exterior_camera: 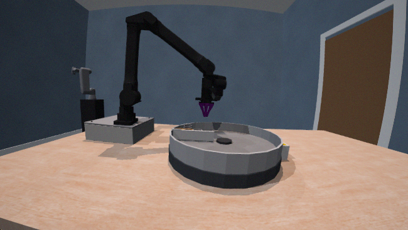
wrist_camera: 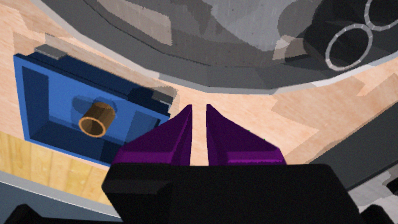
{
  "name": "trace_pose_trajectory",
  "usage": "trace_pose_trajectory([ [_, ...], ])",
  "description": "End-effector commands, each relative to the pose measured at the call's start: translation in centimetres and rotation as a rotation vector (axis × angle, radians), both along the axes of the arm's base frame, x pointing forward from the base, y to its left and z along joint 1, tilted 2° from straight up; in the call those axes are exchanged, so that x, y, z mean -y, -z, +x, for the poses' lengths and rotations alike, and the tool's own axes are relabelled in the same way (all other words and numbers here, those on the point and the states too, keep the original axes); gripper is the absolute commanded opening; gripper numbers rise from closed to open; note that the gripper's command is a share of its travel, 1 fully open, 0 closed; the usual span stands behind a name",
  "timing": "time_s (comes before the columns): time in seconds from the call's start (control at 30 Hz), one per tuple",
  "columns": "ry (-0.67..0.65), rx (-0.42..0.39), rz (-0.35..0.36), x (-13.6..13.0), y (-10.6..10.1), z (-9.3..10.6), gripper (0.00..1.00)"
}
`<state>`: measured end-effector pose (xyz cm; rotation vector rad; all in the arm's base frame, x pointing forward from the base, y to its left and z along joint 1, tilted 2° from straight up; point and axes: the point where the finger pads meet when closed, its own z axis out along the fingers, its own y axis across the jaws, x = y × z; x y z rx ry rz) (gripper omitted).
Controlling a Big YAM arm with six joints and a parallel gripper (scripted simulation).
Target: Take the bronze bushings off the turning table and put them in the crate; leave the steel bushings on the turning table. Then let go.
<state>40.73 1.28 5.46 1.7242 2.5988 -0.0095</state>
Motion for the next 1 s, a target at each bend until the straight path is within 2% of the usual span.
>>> trace_pose_trajectory([
  [0.0,-0.163,0.049,-0.007,1.8,-1.5,-0.5,0.11],
  [0.07,-0.207,0.048,-0.009,2.6,-1.4,-1.4,0.11],
  [0.13,-0.207,0.048,-0.009,2.6,-1.4,-1.4,0.11],
  [0.3,-0.346,0.035,-0.017,5.4,-1.3,-4.2,0.11],
  [0.63,-0.575,0.029,-0.029,10.0,-1.0,-8.5,0.11],
  [0.7,-0.575,0.029,-0.029,10.0,-1.0,-8.5,0.11],
  [0.97,-0.702,0.019,-0.033,12.5,-0.9,-11.1,0.11],
])
